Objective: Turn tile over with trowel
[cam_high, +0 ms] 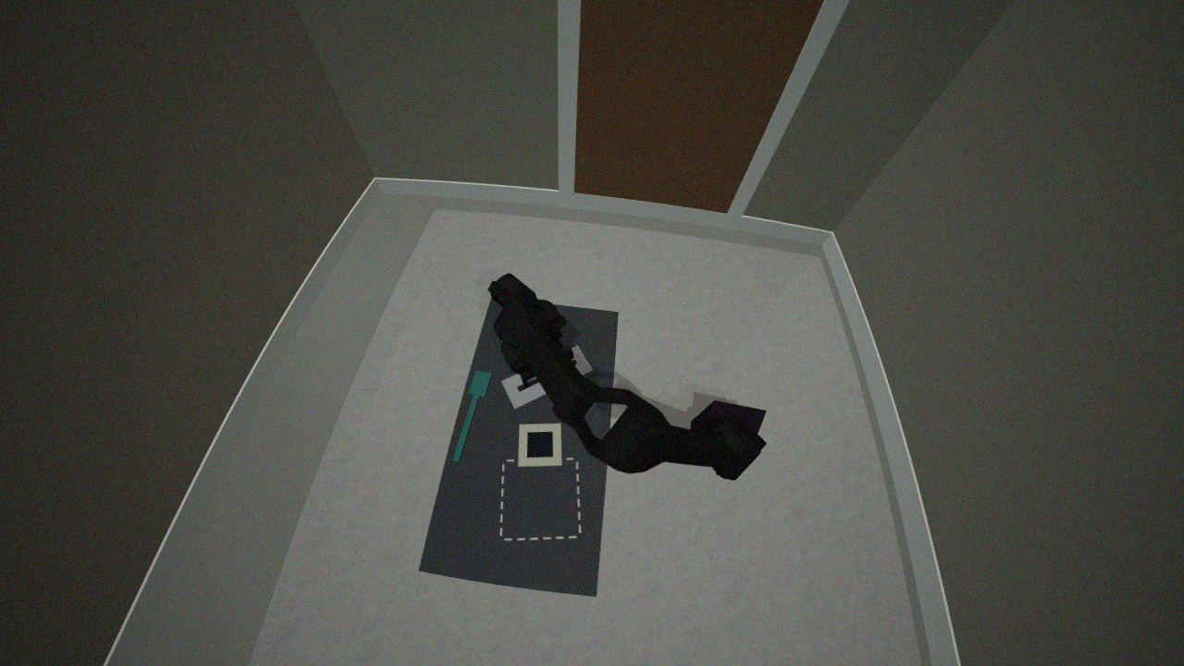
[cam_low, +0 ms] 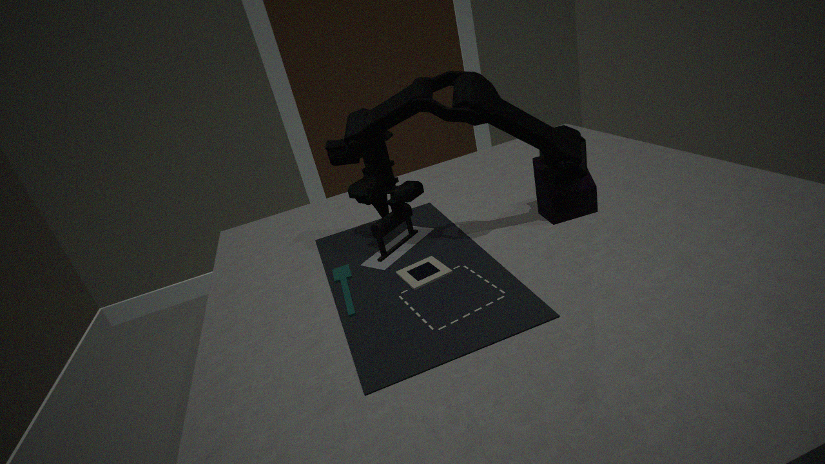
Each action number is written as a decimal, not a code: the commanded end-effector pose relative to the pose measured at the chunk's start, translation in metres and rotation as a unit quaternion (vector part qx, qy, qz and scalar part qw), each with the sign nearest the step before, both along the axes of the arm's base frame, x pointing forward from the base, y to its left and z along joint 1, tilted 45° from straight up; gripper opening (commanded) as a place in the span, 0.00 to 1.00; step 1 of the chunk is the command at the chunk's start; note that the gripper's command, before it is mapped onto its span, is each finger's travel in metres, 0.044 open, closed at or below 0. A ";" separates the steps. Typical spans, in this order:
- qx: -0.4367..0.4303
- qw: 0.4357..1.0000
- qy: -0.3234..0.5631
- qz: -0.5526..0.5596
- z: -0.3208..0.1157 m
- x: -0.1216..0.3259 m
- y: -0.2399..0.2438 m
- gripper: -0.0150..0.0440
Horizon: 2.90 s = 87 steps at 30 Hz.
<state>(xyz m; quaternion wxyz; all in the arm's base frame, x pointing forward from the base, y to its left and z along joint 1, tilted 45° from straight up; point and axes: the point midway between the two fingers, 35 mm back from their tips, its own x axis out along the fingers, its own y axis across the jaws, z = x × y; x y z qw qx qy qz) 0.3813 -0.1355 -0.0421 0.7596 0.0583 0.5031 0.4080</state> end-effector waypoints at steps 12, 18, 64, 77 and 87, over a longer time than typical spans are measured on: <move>-0.031 0.980 -0.137 0.144 -0.001 0.000 0.001 0.47; -0.043 0.961 -0.188 0.197 -0.001 0.000 0.001 0.47; -0.042 0.962 -0.188 0.192 0.038 -0.013 -0.039 0.76; -0.128 0.963 -0.185 0.146 0.012 -0.008 -0.029 0.76; -0.220 0.947 -0.230 0.044 -0.005 -0.010 -0.014 0.76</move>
